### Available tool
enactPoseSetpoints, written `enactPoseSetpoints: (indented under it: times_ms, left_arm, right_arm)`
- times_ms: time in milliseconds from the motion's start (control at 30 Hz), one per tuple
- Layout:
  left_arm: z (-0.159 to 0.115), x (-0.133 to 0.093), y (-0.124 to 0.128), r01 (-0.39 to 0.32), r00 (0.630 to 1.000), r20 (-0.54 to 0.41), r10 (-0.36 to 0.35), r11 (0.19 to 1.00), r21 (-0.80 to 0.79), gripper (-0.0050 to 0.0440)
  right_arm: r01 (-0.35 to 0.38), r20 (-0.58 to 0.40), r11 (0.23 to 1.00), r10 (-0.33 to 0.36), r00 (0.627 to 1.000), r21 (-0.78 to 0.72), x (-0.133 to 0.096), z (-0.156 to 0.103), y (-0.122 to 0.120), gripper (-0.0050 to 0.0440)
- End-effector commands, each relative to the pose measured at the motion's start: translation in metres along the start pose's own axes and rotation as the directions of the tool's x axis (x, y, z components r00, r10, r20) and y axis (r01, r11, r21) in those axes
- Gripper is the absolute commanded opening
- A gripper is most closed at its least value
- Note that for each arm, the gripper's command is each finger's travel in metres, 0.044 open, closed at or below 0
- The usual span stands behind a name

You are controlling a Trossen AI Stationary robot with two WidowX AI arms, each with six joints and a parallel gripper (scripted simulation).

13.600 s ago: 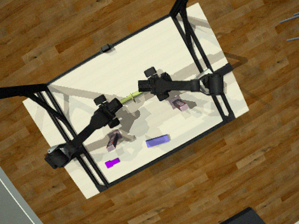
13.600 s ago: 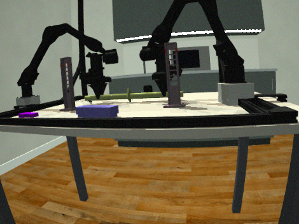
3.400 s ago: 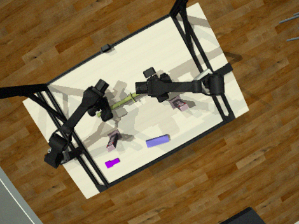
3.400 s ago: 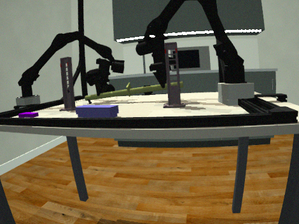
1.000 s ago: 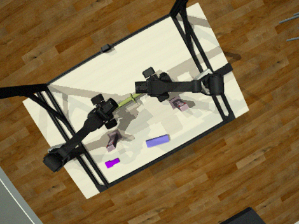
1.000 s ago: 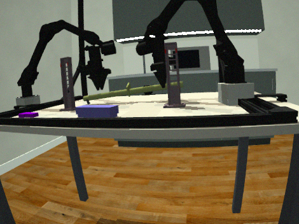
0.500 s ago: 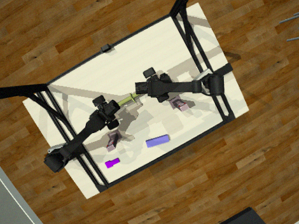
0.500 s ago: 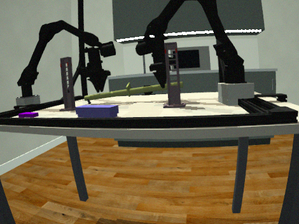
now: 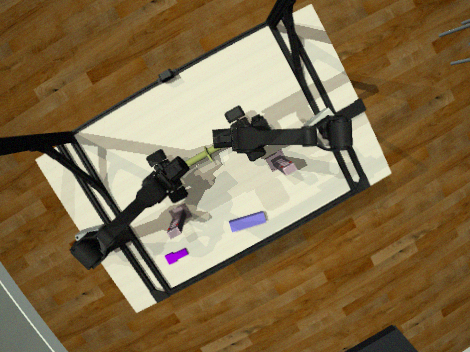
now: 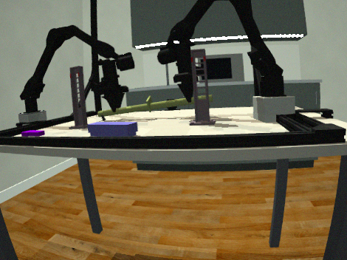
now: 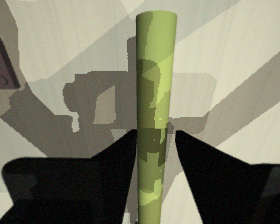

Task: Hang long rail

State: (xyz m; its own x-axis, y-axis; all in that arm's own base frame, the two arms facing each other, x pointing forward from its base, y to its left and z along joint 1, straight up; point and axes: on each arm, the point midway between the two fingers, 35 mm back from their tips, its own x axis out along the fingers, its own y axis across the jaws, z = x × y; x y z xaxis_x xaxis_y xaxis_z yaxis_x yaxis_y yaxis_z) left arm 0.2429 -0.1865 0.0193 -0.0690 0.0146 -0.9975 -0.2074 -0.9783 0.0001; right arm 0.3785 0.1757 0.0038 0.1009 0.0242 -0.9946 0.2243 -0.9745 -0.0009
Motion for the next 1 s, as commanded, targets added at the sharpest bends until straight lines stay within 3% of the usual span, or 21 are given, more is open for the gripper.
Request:
enactPoseSetpoints:
  times_ms: [0,200,300,967]
  left_arm:
    - [0.0006,-0.0004,0.0004,-0.004,1.000,0.002,0.004,1.000,0.007,0.0000]
    - [0.0006,-0.0004,0.0004,-0.004,1.000,0.002,0.004,1.000,0.007,0.0000]
    - [0.0006,-0.0004,0.0004,-0.004,1.000,0.002,0.004,1.000,0.007,0.0000]
    - [0.0006,-0.0004,0.0004,-0.004,1.000,0.002,0.004,1.000,0.007,0.0000]
  right_arm:
    - [0.001,0.014,1.000,-0.001,1.000,-0.002,0.0063,0.0026,0.0001,0.0136]
    - [0.001,0.014,1.000,-0.001,1.000,-0.002,0.0066,0.0019,0.0000,0.0075]
    - [0.001,0.014,1.000,-0.001,1.000,-0.002,0.0066,0.0019,0.0000,0.0003]
    - [0.001,0.014,1.000,-0.001,1.000,-0.002,0.0066,0.0019,0.0000,0.0000]
